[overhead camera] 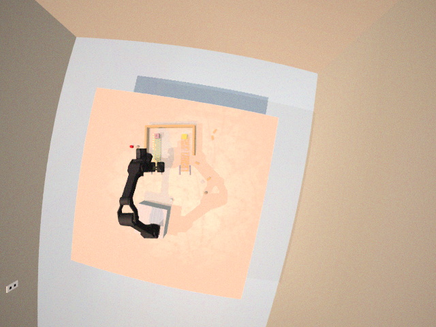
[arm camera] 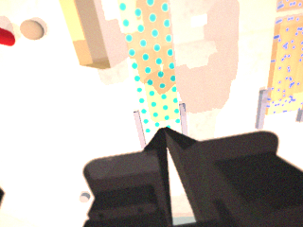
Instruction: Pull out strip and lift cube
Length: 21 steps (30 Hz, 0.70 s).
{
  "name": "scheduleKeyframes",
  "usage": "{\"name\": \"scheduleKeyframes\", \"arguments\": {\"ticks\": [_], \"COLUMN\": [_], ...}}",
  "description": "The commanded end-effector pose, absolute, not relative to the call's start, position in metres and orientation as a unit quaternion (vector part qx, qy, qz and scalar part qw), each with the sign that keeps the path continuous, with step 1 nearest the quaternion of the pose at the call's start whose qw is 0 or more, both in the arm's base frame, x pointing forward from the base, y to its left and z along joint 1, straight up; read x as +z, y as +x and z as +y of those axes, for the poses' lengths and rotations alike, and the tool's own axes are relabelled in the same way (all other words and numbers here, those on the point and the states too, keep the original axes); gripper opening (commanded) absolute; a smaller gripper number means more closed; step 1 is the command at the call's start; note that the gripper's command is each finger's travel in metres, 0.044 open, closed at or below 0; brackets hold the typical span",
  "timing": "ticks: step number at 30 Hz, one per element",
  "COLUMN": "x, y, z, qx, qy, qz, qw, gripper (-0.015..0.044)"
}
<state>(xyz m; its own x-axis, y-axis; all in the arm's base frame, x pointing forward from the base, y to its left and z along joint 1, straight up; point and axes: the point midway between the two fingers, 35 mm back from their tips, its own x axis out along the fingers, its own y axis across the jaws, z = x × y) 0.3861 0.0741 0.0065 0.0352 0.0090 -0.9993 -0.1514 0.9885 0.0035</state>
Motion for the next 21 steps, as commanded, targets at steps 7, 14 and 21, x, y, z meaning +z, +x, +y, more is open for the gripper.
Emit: {"name": "scheduleKeyframes", "arguments": {"ticks": [7, 14, 21], "x": [-0.011, -0.022, -0.034], "y": [0.387, 0.388, 0.389], "z": [0.074, 0.074, 0.073], "qx": [0.054, 0.054, 0.054], "qy": [-0.051, -0.051, -0.051], "qz": [0.693, 0.693, 0.693], "qw": [0.717, 0.717, 0.717], "gripper": [0.0000, 0.0000, 0.0000]}}
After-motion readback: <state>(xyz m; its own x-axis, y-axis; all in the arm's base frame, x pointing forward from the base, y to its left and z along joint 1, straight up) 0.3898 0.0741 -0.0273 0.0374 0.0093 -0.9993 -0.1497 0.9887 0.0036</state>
